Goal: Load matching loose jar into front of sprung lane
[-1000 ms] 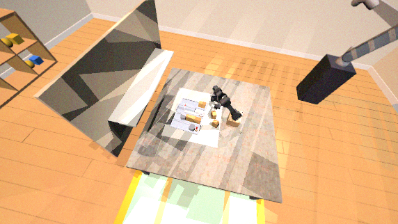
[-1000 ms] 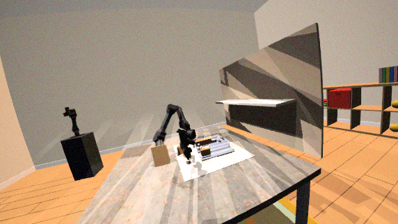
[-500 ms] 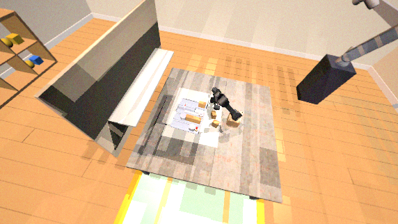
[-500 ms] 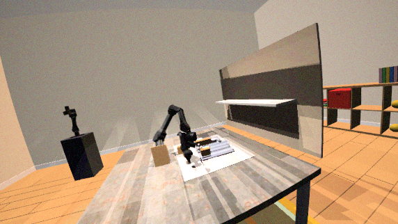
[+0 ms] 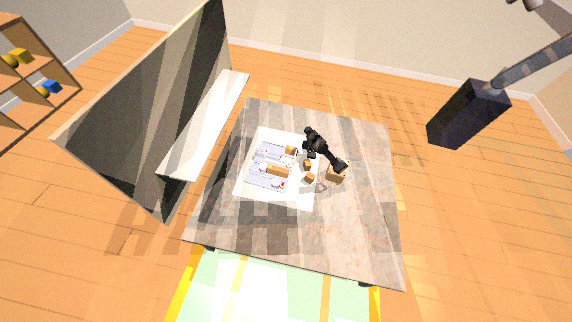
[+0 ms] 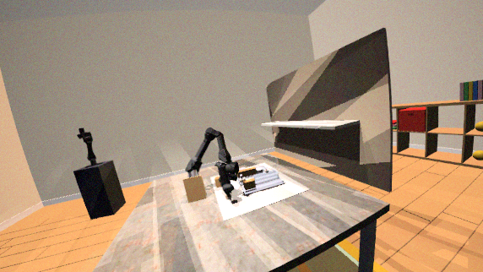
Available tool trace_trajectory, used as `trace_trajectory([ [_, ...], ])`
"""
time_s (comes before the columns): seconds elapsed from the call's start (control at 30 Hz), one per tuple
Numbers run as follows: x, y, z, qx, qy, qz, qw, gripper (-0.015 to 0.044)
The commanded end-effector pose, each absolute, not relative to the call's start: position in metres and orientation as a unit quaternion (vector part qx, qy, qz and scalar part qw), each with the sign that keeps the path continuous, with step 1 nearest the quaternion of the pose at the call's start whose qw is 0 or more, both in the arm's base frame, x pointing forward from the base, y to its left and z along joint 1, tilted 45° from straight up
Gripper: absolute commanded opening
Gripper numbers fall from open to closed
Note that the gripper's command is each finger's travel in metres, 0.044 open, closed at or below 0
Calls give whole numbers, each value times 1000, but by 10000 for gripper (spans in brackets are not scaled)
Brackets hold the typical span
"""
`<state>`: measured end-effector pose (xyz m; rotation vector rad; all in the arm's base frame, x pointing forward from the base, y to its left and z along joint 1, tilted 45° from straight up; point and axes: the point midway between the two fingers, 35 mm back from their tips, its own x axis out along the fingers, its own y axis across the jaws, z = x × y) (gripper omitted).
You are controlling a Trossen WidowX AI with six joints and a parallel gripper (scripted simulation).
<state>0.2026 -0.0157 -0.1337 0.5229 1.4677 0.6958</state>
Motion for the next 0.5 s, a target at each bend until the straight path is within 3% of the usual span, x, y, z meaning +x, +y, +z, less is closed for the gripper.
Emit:
trace_trajectory([
  [0.0, 203, -15, -134, 234, 647, 306, 658, 171],
  [0.17, 203, -15, -134, 234, 647, 306, 658, 138],
  [0.33, 206, -29, -125, 233, 648, 304, 658, 6],
  [0.47, 209, -51, -109, 232, 649, 302, 659, 0],
])
